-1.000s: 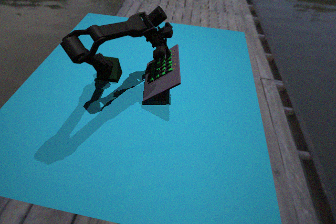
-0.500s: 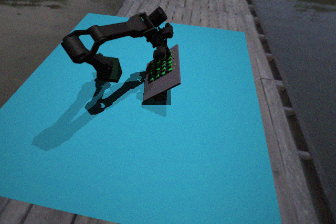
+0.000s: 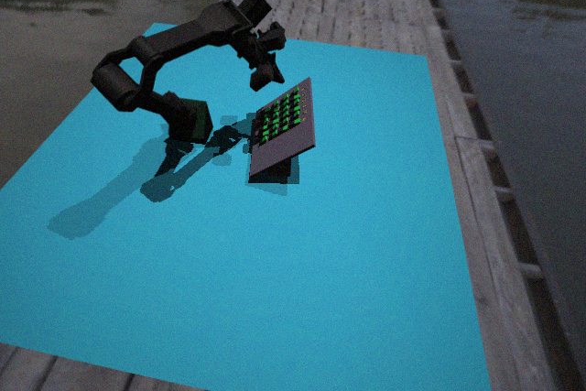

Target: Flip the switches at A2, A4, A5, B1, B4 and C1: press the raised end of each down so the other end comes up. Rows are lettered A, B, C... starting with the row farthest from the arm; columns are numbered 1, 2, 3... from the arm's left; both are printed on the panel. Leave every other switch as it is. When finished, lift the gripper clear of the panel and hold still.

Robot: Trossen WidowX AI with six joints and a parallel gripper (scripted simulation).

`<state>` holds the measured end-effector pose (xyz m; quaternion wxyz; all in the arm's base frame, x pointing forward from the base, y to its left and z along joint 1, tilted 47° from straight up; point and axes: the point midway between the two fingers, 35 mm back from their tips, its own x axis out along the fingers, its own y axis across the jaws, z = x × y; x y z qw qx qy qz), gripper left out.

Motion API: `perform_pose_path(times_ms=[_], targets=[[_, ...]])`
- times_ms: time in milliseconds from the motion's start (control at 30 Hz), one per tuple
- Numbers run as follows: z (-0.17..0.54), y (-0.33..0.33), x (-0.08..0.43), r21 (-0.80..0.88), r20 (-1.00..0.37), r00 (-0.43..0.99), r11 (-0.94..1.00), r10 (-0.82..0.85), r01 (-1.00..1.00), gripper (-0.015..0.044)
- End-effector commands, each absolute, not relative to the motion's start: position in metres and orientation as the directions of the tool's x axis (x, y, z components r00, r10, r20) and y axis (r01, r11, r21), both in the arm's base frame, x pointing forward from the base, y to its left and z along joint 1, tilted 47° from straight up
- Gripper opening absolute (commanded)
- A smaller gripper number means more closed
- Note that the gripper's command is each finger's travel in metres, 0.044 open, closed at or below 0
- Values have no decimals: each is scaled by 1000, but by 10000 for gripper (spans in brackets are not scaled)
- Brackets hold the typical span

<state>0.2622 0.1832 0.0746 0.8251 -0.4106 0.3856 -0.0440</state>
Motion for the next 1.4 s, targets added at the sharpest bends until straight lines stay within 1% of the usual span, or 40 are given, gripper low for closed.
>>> perform_pose_path(times_ms=[0,133,200,400,567,1367], targets=[[84,178,260,-711,-596,700,664,-392,-233,0],[106,144,260,-713,-596,700,662,-394,-234,0],[109,138,260,-713,-595,700,661,-395,-233,0],[108,137,261,-713,-595,701,661,-393,-234,0],[89,123,284,-714,-583,719,661,-378,-232,0],[82,118,292,-714,-582,720,661,-378,-231,0]])
